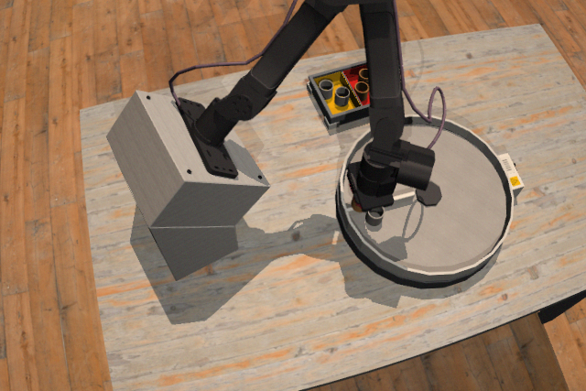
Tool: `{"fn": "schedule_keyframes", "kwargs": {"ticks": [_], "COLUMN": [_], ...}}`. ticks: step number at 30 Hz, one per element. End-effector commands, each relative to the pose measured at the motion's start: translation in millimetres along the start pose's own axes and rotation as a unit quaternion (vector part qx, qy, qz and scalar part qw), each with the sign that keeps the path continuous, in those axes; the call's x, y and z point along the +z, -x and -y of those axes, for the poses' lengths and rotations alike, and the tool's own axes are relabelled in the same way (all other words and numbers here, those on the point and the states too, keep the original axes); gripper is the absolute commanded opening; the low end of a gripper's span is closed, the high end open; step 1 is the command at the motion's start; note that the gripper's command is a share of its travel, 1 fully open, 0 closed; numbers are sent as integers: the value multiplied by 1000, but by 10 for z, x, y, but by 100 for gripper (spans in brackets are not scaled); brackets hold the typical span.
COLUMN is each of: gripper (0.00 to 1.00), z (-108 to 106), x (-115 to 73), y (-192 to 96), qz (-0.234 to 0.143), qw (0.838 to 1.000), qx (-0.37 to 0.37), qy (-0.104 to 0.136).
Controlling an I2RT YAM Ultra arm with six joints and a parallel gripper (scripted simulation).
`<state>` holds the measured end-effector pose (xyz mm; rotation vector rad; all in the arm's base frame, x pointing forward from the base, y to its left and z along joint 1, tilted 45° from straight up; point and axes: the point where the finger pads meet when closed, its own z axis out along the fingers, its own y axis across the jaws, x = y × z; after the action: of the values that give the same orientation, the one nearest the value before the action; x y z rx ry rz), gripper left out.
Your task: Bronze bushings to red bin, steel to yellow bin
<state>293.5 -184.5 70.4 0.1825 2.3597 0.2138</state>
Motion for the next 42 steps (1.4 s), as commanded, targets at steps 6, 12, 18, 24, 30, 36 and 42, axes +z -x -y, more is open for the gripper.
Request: {"fn": "schedule_keyframes", "kwargs": {"ticks": [6, 12, 18, 24, 30, 36, 42], "gripper": [0, 0, 0, 0, 0, 0, 0], "z": [-175, -302, -552, -869, -1115, -1515, -1912], "x": [-55, -68, -86, -111, -112, -118, -21], "y": [100, 178, 340, 532, 639, 812, 925], "qz": [5, 9, 12, 20, 21, 22, 6], "qw": [999, 999, 995, 989, 982, 968, 946], "qx": [32, 53, 95, 145, 185, 251, 323], "qy": [-8, -8, -8, -7, -5, -2, -5]}}
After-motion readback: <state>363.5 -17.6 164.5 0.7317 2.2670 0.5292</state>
